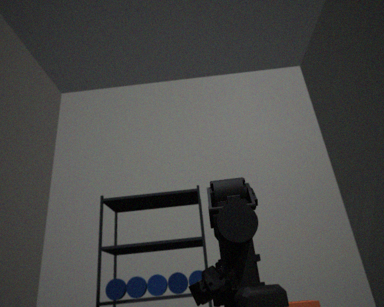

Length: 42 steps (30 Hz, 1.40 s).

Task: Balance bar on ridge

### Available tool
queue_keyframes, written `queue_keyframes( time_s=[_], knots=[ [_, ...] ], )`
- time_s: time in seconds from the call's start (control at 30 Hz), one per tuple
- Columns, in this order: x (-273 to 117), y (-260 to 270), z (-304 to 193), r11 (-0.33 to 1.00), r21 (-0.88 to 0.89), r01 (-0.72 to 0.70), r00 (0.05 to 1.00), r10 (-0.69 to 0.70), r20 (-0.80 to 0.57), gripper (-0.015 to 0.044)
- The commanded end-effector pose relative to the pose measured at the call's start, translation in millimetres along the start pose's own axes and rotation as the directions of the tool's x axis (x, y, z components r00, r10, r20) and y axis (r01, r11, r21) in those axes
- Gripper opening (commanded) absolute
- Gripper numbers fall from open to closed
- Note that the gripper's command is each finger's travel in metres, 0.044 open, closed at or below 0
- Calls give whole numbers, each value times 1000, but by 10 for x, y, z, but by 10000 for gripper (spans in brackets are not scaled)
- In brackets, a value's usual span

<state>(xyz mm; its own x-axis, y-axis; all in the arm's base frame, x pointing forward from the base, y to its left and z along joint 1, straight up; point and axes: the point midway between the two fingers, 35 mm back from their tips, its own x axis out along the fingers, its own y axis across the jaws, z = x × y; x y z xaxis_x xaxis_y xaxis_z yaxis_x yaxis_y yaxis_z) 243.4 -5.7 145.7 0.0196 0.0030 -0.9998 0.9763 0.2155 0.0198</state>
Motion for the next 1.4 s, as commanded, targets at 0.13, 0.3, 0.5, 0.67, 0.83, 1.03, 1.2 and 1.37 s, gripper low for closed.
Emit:
queue_keyframes(
  time_s=[0.13, 0.3, 0.5, 0.67, 0.83, 1.03, 1.2, 1.37],
  knots=[
    [-31, 145, -215, 985, 170, -7, 1000, 6, 2, 0],
    [-34, 212, -388, 958, 286, -7, 1000, 7, 1, 0],
    [-39, 247, -608, 909, 417, -6, 1000, 7, -2, 0],
    [-39, 237, -735, 876, 483, -5, 1000, 7, -3, 0],
    [13, 238, -745, 875, 484, -5, 1000, 7, -3, 0],
    [110, 237, -760, 874, 486, -5, 1000, 7, -3, 0],
    [192, 230, -764, 873, 488, -5, 1000, 7, -3, 0],
    [274, 220, -768, 872, 490, -5, 1000, 7, -3, 0]
  ],
)
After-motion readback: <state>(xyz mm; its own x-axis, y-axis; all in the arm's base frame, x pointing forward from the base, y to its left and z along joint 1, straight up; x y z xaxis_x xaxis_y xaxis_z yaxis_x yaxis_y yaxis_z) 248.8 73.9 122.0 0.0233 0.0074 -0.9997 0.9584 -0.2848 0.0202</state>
